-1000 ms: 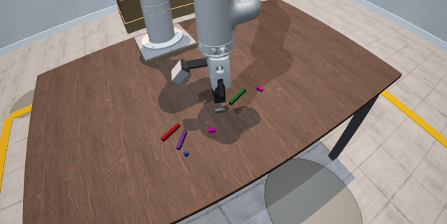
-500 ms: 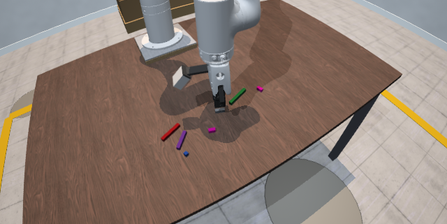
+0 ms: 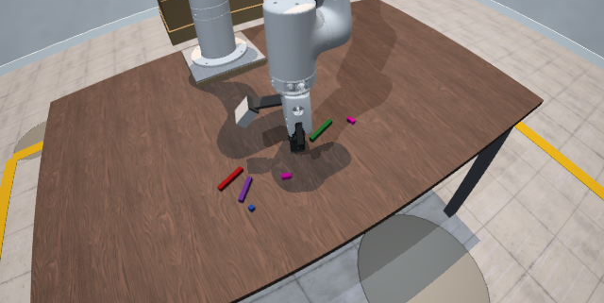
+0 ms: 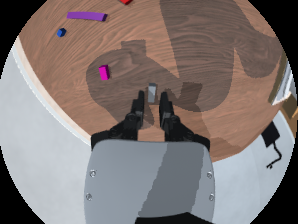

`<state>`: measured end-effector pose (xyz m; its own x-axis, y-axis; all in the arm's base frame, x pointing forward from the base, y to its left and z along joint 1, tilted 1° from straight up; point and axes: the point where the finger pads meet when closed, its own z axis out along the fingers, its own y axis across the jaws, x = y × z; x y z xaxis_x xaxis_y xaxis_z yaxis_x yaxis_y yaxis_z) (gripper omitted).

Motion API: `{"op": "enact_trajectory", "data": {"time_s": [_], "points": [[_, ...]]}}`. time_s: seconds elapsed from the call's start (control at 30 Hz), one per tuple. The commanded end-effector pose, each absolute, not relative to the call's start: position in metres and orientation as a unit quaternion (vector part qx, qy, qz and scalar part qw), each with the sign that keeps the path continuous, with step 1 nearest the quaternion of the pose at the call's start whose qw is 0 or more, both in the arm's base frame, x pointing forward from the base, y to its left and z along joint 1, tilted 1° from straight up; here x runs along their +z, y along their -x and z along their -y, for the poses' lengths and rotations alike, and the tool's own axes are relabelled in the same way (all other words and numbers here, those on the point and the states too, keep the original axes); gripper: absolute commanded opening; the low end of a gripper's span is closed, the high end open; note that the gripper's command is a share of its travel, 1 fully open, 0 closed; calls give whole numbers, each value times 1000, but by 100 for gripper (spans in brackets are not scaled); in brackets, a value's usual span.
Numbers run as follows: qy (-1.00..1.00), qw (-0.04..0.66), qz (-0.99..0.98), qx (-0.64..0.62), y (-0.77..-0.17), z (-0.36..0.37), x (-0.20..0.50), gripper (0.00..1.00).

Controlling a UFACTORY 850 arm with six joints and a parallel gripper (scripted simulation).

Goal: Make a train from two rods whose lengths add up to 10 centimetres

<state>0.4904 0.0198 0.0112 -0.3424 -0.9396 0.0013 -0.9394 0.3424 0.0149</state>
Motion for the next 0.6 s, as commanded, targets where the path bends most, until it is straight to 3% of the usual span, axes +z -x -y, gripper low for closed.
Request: {"op": "enact_trajectory", "data": {"time_s": [0.0, 0.57], "points": [[-573, 4, 819, -5, -491, -20, 10, 24], [-573, 4, 819, -5, -491, -20, 6, 24]]}}
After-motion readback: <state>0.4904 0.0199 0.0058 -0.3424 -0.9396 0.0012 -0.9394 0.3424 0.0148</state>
